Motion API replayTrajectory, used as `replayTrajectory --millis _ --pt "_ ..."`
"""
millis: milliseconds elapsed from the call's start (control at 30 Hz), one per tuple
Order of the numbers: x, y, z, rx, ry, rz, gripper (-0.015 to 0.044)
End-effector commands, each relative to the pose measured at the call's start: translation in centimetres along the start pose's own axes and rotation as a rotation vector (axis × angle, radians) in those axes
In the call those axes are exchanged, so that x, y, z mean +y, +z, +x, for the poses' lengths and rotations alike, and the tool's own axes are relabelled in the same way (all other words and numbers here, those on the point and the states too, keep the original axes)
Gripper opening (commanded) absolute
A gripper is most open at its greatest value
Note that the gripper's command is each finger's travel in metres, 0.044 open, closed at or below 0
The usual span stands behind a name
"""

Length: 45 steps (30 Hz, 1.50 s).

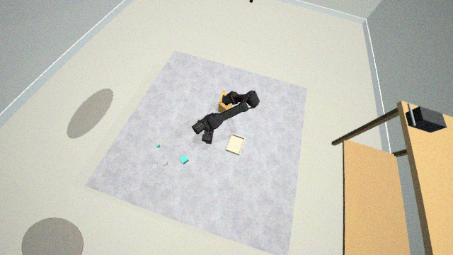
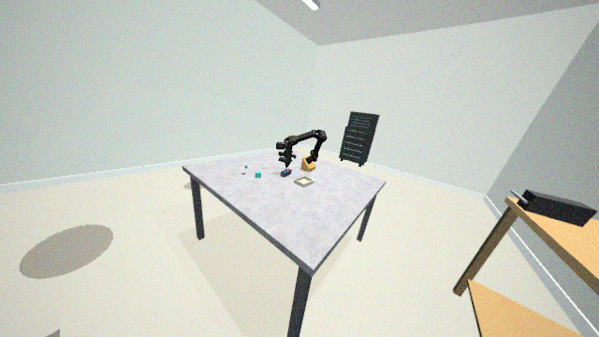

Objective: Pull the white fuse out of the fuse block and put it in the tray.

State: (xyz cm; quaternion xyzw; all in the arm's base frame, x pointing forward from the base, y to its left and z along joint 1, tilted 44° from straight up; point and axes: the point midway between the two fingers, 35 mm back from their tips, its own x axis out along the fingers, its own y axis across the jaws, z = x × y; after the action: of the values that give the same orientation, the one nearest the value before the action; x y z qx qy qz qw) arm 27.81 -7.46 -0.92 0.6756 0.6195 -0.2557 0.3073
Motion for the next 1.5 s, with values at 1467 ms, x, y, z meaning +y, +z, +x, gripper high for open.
replayTrajectory --millis 1467 --pt "3.3 -19.0 -2.5 0.004 0.002 -0.002 0.0"
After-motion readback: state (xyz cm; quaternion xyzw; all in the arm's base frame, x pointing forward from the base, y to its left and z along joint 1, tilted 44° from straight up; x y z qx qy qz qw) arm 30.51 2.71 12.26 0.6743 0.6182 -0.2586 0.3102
